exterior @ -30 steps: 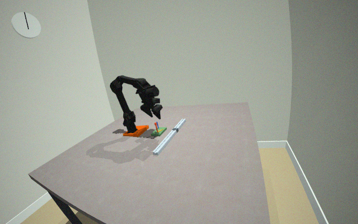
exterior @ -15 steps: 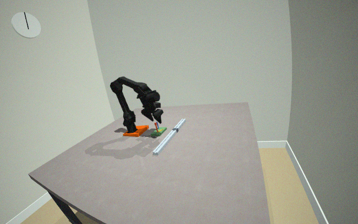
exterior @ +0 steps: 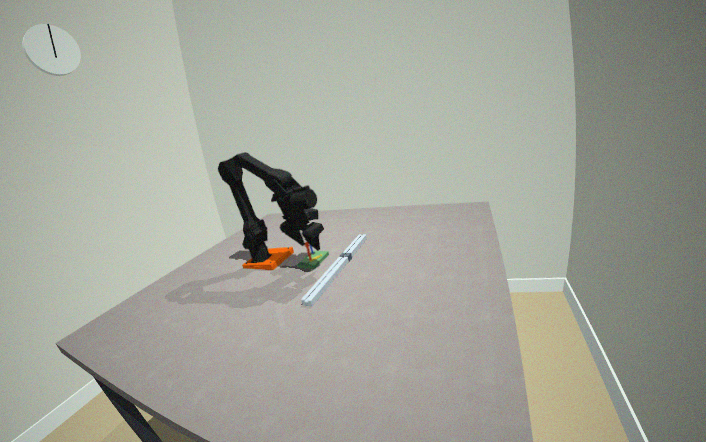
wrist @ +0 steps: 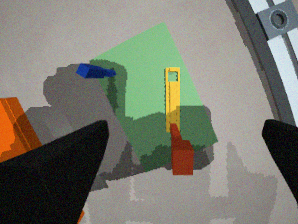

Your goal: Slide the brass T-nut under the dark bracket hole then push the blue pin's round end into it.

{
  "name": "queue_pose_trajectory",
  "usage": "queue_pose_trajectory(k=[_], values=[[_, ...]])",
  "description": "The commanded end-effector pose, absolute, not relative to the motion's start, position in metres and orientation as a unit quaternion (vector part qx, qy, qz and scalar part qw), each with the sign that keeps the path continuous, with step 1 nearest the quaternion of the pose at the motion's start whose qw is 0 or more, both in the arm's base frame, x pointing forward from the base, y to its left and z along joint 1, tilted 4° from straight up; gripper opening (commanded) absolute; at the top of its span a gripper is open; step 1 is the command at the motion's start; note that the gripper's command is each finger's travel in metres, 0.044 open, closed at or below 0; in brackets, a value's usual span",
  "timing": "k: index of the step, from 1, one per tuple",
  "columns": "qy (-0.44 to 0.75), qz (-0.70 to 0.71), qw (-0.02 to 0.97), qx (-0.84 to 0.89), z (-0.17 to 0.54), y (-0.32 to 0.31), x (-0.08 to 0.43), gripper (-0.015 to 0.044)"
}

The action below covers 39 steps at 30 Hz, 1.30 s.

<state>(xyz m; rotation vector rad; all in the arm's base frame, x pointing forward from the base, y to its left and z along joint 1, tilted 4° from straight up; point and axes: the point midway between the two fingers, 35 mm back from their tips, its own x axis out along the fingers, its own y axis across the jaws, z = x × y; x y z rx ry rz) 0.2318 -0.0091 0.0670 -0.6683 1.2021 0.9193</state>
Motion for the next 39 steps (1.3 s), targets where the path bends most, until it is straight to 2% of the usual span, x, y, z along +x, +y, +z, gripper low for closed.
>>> queue_pose_trajectory(k=[1, 8, 30, 39], values=[[0.539, 0.411, 0.673, -0.296, 0.0572, -0.0087, 0.2281, 0.044], [0.539, 0.411, 0.673, -0.296, 0.0486, -0.0084, 0.2266, 0.044], [0.539, 0.411, 0.673, -0.296, 0.0486, -0.0084, 0.2266, -0.0137], [0.539, 0.411, 0.673, -0.296, 0.0524, -0.0085, 0.2276, -0.015]])
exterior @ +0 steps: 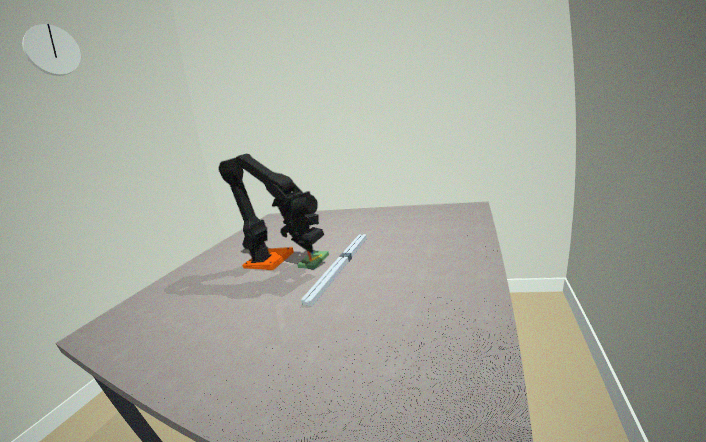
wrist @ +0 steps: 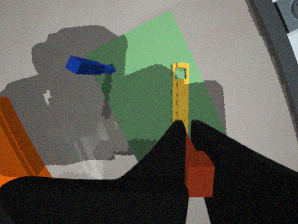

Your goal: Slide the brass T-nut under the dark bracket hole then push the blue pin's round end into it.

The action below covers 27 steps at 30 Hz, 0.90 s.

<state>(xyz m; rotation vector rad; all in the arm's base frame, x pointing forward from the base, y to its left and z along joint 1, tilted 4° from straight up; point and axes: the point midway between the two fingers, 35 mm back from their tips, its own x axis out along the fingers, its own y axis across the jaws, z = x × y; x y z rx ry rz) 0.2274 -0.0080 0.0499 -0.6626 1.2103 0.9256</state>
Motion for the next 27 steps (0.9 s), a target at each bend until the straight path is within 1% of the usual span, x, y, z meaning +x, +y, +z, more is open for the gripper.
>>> queue_pose_trajectory(k=[1, 27], values=[[0.539, 0.411, 0.673, -0.296, 0.054, -0.009, 0.228, -0.015], [0.539, 0.411, 0.673, -0.296, 0.095, -0.009, 0.234, -0.015]])
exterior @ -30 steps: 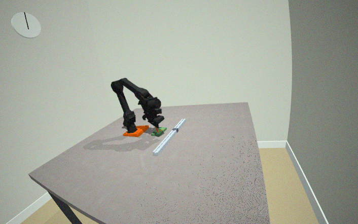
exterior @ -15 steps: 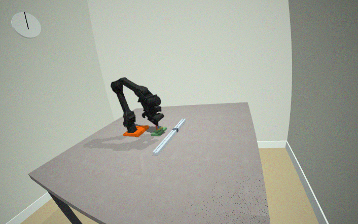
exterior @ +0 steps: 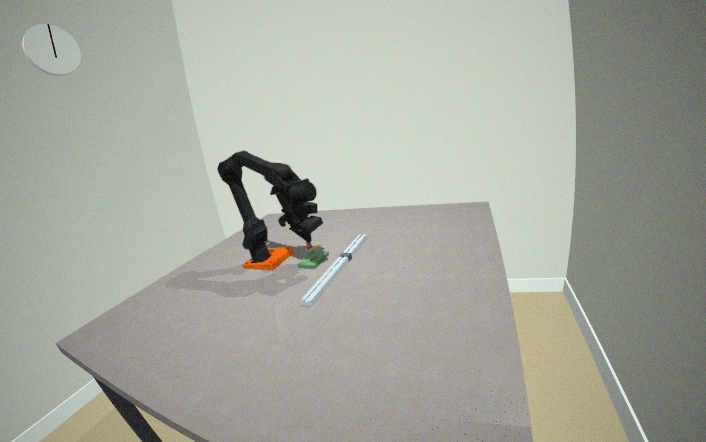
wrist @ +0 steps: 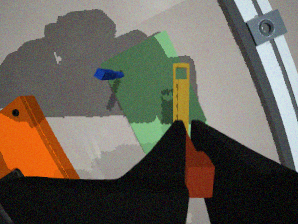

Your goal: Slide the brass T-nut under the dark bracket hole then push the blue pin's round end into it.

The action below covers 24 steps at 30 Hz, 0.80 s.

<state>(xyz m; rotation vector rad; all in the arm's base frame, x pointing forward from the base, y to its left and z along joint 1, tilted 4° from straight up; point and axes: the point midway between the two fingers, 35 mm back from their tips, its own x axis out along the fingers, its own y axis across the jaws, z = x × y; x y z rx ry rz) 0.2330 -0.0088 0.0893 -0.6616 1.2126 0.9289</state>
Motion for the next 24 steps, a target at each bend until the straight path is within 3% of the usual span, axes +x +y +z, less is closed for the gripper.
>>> queue_pose_trajectory(k=[1, 24], values=[[0.539, 0.411, 0.673, -0.296, 0.097, -0.009, 0.234, -0.015], [0.539, 0.411, 0.673, -0.296, 0.135, -0.009, 0.236, -0.015]])
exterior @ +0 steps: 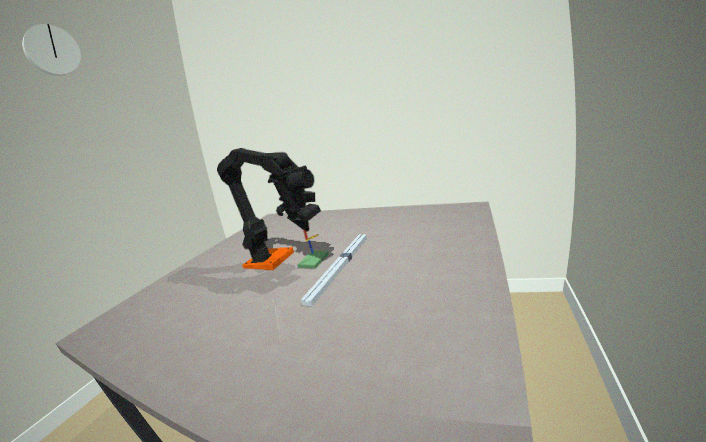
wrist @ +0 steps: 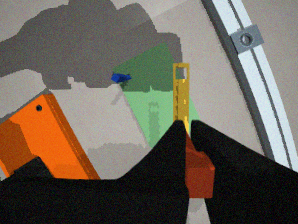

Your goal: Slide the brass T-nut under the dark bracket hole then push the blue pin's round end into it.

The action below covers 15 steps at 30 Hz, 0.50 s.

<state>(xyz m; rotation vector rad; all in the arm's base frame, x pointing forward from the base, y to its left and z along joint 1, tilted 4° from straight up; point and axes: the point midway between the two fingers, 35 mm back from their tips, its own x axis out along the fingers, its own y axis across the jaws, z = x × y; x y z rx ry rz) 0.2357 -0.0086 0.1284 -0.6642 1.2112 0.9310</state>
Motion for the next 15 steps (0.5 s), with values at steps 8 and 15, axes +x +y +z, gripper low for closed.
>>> queue_pose_trajectory(k=[8, 15], values=[[0.537, 0.415, 0.671, -0.3, 0.139, -0.011, 0.239, -0.015], [0.533, 0.424, 0.664, -0.309, 0.141, -0.018, 0.248, -0.015]])
